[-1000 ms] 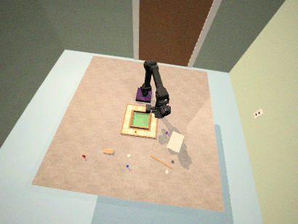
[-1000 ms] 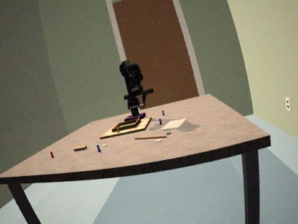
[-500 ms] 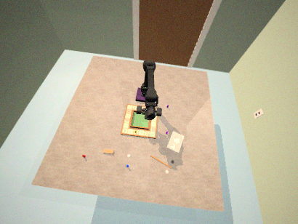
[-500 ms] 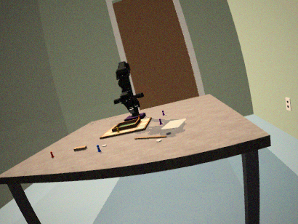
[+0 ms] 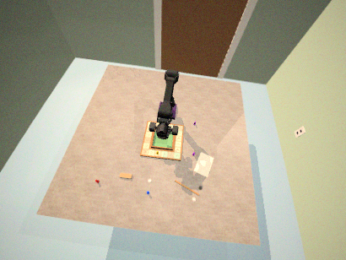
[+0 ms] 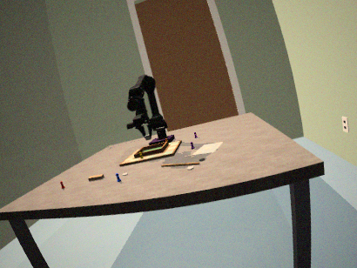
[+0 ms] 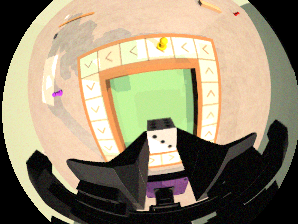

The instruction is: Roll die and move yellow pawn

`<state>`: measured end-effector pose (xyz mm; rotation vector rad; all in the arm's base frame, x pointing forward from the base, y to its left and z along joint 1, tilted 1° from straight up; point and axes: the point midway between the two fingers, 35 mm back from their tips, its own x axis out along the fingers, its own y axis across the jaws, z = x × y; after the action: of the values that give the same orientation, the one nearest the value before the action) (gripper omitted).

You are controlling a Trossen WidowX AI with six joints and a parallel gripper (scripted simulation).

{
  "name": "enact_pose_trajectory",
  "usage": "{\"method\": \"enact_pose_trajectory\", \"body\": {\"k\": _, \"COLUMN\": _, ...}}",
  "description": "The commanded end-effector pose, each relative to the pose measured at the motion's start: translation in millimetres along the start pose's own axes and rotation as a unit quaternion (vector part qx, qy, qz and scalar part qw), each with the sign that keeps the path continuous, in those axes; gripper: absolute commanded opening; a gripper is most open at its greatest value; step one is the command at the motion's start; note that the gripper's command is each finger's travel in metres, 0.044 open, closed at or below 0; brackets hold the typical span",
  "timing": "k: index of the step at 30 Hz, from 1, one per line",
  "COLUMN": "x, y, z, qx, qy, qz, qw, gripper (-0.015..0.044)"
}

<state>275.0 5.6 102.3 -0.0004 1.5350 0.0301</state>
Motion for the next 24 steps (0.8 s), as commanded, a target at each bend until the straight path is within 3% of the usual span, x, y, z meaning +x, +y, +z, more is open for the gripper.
{"method": "enact_pose_trajectory", "body": {"k": 1, "x": 1.3, "y": 0.3, "z": -0.3, "qx": -0.004, "qy": -0.034, "qz": 0.001, "qw": 0.999, "gripper": 0.0}}
{"method": "enact_pose_trajectory", "body": {"k": 24, "x": 8.4, "y": 0.3, "z": 4.4, "qx": -0.003, "qy": -0.401, "qz": 0.004, "qw": 0.916, "gripper": 0.0}}
